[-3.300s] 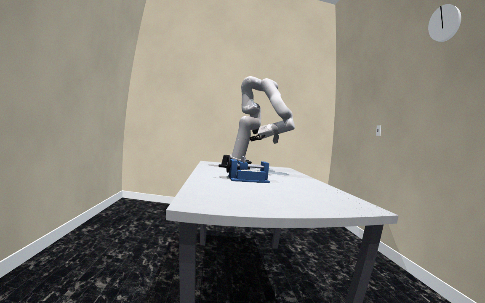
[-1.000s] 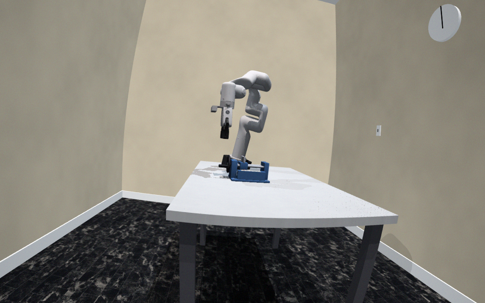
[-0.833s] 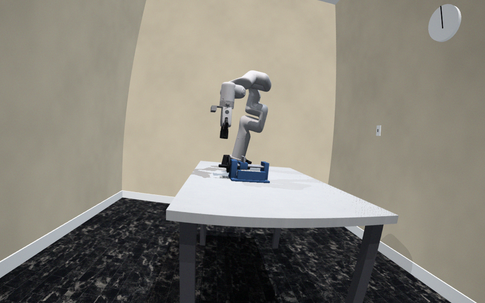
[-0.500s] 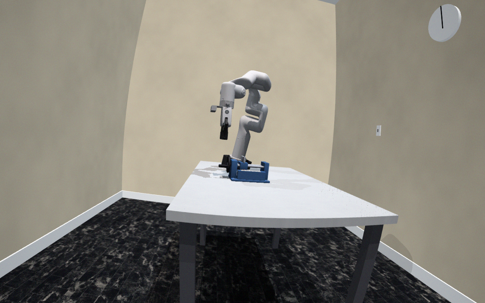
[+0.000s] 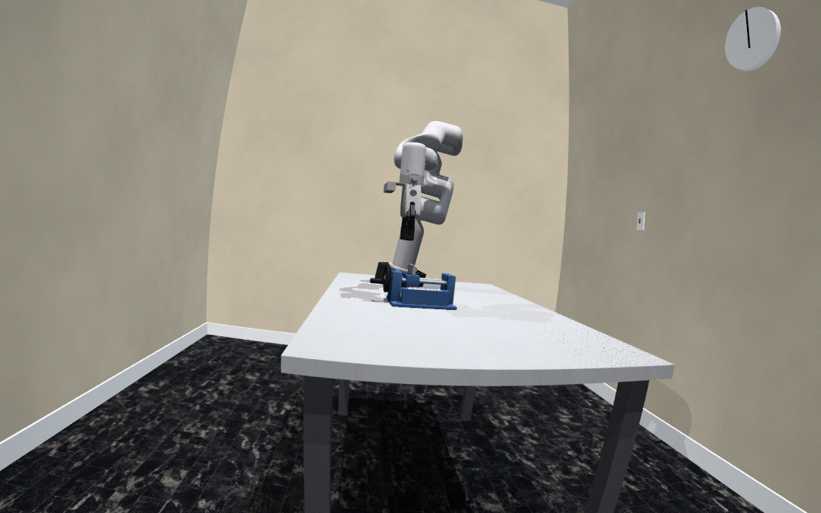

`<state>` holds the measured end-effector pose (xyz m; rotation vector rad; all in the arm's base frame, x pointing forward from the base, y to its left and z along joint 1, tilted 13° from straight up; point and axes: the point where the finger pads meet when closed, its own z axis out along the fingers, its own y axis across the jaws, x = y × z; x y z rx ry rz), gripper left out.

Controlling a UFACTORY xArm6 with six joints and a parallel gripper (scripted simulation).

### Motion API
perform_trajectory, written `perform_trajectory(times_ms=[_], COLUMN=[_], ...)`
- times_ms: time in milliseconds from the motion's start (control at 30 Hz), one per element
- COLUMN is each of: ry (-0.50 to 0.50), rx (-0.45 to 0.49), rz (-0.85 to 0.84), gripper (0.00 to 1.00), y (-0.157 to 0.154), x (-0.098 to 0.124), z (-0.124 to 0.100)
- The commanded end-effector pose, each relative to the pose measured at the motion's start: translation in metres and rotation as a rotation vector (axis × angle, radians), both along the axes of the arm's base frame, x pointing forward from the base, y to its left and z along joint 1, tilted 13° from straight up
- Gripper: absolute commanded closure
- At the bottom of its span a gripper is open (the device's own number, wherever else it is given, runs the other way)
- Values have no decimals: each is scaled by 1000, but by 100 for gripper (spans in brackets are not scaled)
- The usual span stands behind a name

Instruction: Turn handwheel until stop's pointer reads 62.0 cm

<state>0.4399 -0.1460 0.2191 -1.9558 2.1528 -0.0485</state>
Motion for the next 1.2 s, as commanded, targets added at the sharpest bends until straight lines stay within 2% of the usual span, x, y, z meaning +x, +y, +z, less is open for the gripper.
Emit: perform_trajectory(times_ms=[0,33,133,333,600,733,800,1167], ry=[-5,-5,-5,-5,-5,-5,-5,-5], rx=[-8,-8,-8,-8,-8,-8,-8,-8], rz=[-3,-3,-3,-3,-3,-3,-3,-3], gripper=[43,43,43,43,43,43,43,43], y=[51,51,88,124,129,133,134,135], x=[5,5,8,10,11,18,20,20], z=[10,10,15,20,17,-15,-25,-25])
